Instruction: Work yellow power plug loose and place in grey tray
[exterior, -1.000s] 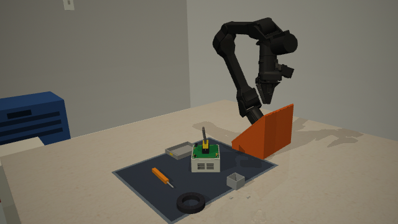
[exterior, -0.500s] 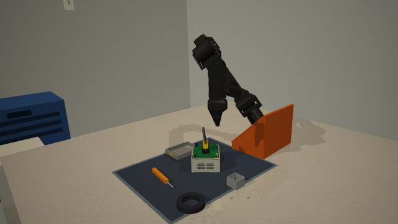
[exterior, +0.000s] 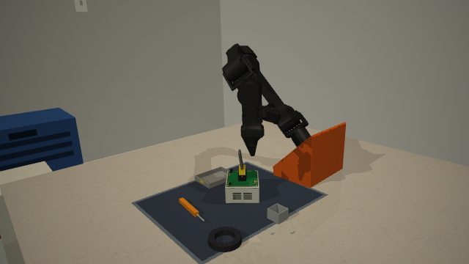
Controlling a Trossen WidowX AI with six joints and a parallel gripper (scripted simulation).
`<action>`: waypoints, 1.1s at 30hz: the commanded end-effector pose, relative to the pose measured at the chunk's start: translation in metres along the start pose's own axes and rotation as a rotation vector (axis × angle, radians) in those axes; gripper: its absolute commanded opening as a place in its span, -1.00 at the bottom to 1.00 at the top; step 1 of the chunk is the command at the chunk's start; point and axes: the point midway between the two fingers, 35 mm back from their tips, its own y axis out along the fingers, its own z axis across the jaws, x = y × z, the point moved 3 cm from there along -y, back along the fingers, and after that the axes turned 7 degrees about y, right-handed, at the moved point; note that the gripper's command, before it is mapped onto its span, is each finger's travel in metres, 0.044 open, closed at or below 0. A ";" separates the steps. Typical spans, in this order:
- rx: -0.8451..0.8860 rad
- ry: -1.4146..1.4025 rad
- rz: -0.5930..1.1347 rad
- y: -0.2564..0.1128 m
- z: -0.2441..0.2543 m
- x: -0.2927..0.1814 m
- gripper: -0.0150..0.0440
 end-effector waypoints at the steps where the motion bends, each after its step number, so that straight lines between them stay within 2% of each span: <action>1: 0.004 -0.009 0.004 0.008 0.002 0.001 0.97; 7: 0.004 -0.008 0.005 0.008 -0.003 -0.034 0.97; 16: 0.009 -0.005 0.001 0.009 -0.002 -0.032 0.97; 33: 0.005 -0.007 0.007 0.038 -0.002 -0.036 0.97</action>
